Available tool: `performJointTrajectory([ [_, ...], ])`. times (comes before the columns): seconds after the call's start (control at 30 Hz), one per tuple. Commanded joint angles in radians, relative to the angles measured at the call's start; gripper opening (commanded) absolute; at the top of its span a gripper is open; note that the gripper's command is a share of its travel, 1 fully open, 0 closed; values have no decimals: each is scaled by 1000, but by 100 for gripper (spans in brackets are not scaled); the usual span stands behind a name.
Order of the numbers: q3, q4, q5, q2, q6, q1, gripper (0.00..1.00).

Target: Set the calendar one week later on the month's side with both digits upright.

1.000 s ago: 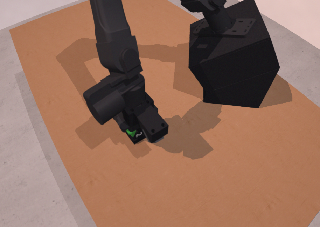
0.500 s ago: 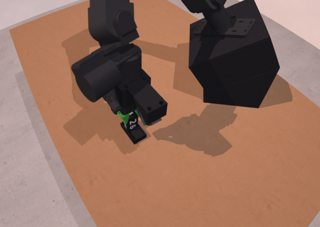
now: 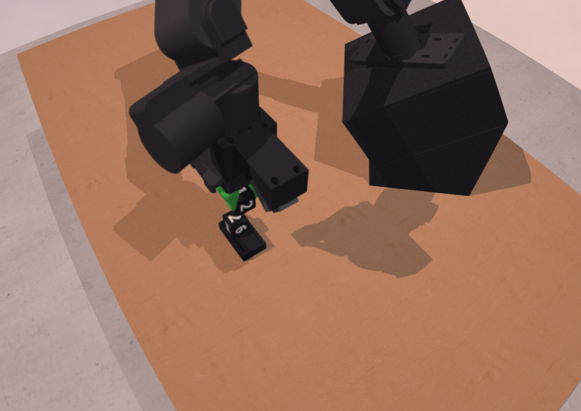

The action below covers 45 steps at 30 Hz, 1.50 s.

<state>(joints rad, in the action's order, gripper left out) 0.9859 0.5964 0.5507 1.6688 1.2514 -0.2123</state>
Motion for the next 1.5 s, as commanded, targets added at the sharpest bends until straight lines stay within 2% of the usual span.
performJointTrajectory([
  [0.0, -1, 22, -5, -27, -11, -19, 26],
  [0.37, -5, 20, -16, -39, -152, 24, 26],
  [0.4, -3, 2, -19, -43, -189, 10, 26],
  [0.5, -27, -5, -26, -54, -317, 51, 26],
  [0.6, 3, 1, -30, -60, -384, 62, 26],
  [0.87, -23, -6, -45, -82, -628, 101, 26],
  [0.97, -19, -3, -46, -83, -648, 105, 26],
  [1.0, -20, -8, -51, -90, -718, 116, 26],
  [1.17, -42, -14, -60, -103, -865, 140, 26],
  [1.3, -6, -14, -65, -111, -959, 155, 26],
  [1.47, -11, -17, -71, -119, -1052, 170, 26],
])
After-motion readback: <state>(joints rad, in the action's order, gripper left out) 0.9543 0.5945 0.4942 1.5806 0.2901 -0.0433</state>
